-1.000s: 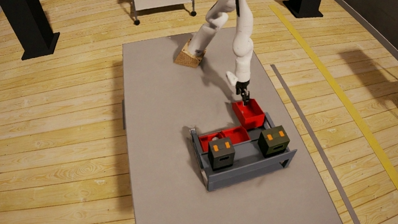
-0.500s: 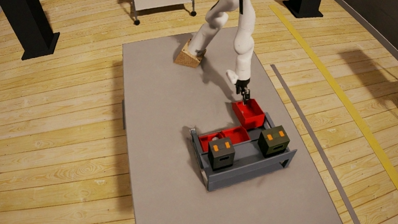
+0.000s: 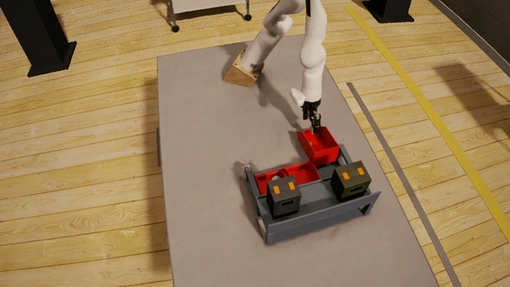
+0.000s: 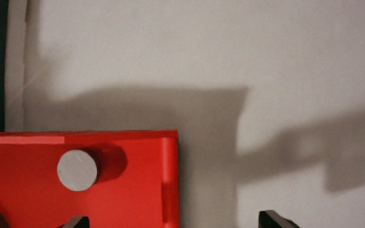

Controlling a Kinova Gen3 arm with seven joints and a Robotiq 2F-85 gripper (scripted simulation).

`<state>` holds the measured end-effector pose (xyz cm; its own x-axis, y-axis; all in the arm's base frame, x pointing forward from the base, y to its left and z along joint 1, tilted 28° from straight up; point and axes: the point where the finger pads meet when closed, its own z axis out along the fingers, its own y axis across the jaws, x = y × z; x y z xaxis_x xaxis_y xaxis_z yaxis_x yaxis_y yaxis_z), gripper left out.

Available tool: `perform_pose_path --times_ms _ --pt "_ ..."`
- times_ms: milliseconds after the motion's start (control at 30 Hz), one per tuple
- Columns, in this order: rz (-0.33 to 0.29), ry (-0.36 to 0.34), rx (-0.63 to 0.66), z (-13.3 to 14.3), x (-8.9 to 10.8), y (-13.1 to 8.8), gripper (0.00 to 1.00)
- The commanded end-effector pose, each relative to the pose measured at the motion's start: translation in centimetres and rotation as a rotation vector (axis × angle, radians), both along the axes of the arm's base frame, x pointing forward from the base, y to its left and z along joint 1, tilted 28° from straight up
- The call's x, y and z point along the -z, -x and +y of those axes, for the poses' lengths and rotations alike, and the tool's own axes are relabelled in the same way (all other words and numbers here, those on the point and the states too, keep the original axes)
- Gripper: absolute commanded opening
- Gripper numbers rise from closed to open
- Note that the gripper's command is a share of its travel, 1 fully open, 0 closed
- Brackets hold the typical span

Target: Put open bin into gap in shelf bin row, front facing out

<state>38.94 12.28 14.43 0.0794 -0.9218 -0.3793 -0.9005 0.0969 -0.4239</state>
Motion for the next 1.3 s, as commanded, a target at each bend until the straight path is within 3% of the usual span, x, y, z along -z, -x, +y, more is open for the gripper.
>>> perform_pose_path --times_ms 0,1267 --pt "0.000 0.000 0.002 -0.10 -0.07 -0.04 1.00" --pt "0.000 0.000 0.002 0.15 0.50 -0.44 1.00"
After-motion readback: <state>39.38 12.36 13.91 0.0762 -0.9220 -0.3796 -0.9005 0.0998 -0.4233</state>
